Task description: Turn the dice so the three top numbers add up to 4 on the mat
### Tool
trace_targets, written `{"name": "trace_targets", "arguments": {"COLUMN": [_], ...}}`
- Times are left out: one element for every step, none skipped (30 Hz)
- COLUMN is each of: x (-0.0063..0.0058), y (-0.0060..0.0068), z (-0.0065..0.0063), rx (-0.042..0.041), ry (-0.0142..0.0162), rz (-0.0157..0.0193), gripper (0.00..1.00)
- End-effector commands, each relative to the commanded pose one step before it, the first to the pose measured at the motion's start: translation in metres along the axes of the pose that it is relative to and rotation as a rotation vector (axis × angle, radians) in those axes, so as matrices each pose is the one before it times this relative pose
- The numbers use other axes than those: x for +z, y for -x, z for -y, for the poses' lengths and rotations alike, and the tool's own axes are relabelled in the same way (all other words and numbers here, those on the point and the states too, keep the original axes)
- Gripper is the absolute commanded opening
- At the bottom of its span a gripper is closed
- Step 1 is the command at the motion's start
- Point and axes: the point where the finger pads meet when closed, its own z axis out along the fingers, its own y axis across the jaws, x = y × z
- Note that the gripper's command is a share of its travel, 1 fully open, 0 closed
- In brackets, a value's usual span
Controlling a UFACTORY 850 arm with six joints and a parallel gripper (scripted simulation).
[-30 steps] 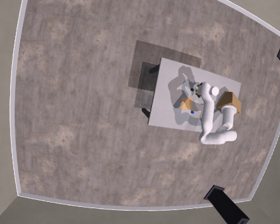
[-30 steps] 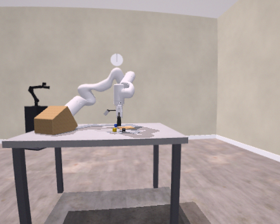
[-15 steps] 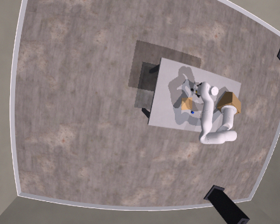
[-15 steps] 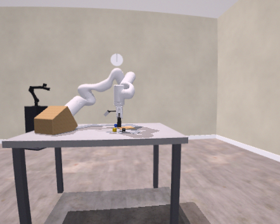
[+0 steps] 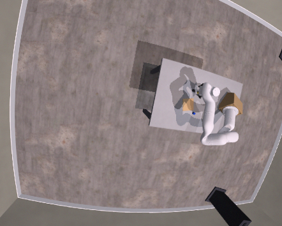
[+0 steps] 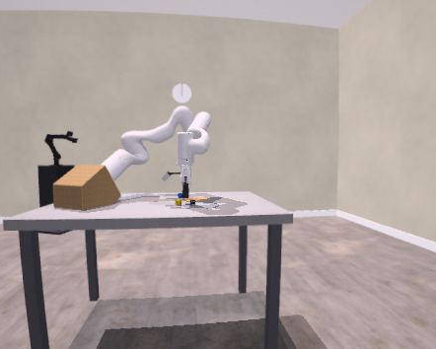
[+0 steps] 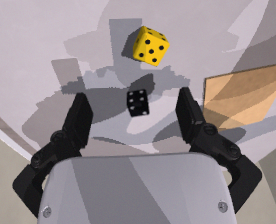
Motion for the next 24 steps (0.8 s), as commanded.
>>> {"name": "trace_targets", "arguments": {"x": [-0.00062,0.00000,0.00000,0.00000,0.00000,0.00000,0.00000,0.00000,0.00000,0.00000,0.00000,0.00000,0.00000,0.00000,0.00000,0.00000,0.00000,0.00000,0.00000,0.00000,0.00000,0.00000,0.00000,0.00000], "y": [0.00052,0.00000,0.00000,0.00000,0.00000,0.00000,0.00000,0.00000,0.00000,-0.00005,-0.00033,-0.00082,-0.00145,-0.00216,-0.00293,-0.00368,-0.00438,-0.00498,0.00000,0.00000,-0.00543,-0.00574,-0.00589,-0.00587], "z": [0.00030,0.00000,0.00000,0.00000,0.00000,0.00000,0.00000,0.00000,0.00000,-0.00001,-0.00006,-0.00015,-0.00026,-0.00040,-0.00053,-0.00067,-0.00080,-0.00091,0.00000,0.00000,-0.00099,-0.00105,-0.00108,-0.00106], "rx": [-0.00047,0.00000,0.00000,0.00000,0.00000,0.00000,0.00000,0.00000,0.00000,0.00000,0.00000,0.00000,0.00000,0.00000,0.00000,0.00000,0.00000,0.00000,0.00000,0.00000,0.00000,0.00000,0.00000,0.00000], "ry": [-0.00089,0.00000,0.00000,0.00000,0.00000,0.00000,0.00000,0.00000,0.00000,0.00000,0.00000,0.00000,0.00000,0.00000,0.00000,0.00000,0.00000,0.00000,0.00000,0.00000,0.00000,0.00000,0.00000,0.00000], "rz": [0.00105,0.00000,0.00000,0.00000,0.00000,0.00000,0.00000,0.00000,0.00000,0.00000,0.00000,0.00000,0.00000,0.00000,0.00000,0.00000,0.00000,0.00000,0.00000,0.00000,0.00000,0.00000,0.00000,0.00000], "gripper": [1.00,1.00,1.00,1.00,1.00,1.00,1.00,1.00,1.00,1.00,1.00,1.00,1.00,1.00,1.00,1.00,1.00,1.00,1.00,1.00,1.00,1.00,1.00,1.00]}}
